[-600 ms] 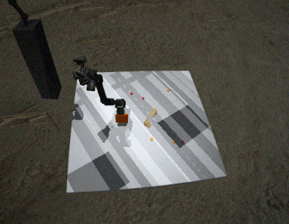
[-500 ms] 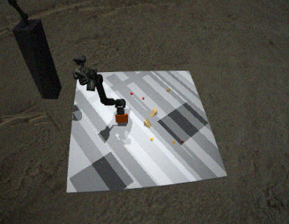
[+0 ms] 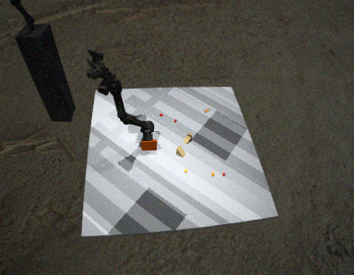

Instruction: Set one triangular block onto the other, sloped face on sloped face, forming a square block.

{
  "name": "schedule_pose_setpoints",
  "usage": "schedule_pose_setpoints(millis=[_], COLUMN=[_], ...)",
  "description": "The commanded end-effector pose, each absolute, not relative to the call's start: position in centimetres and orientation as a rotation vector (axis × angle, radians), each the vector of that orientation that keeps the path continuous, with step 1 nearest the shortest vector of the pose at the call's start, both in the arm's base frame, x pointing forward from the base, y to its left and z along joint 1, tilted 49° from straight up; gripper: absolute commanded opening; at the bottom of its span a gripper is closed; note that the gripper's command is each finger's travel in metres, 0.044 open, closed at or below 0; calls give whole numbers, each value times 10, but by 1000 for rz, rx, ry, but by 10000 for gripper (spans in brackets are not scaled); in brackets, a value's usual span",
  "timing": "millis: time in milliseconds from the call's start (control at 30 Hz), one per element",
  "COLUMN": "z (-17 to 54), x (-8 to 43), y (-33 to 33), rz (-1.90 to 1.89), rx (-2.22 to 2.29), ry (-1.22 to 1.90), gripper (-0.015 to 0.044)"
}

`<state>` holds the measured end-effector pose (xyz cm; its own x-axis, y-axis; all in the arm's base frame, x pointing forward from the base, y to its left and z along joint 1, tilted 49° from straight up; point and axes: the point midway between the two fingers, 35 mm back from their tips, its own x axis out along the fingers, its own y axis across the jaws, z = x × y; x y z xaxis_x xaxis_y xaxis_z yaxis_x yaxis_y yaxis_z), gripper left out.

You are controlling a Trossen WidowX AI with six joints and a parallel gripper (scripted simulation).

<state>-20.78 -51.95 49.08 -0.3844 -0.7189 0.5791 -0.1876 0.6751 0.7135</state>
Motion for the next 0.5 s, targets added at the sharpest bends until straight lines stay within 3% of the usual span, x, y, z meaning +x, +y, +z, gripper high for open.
schedule_pose_setpoints(millis=[0, 467], z=[544, 673], x=[-216, -209], y=[-467, -269], rz=[-561, -191], rx=[566, 99], ry=[-1938, -1886], gripper=[440, 440])
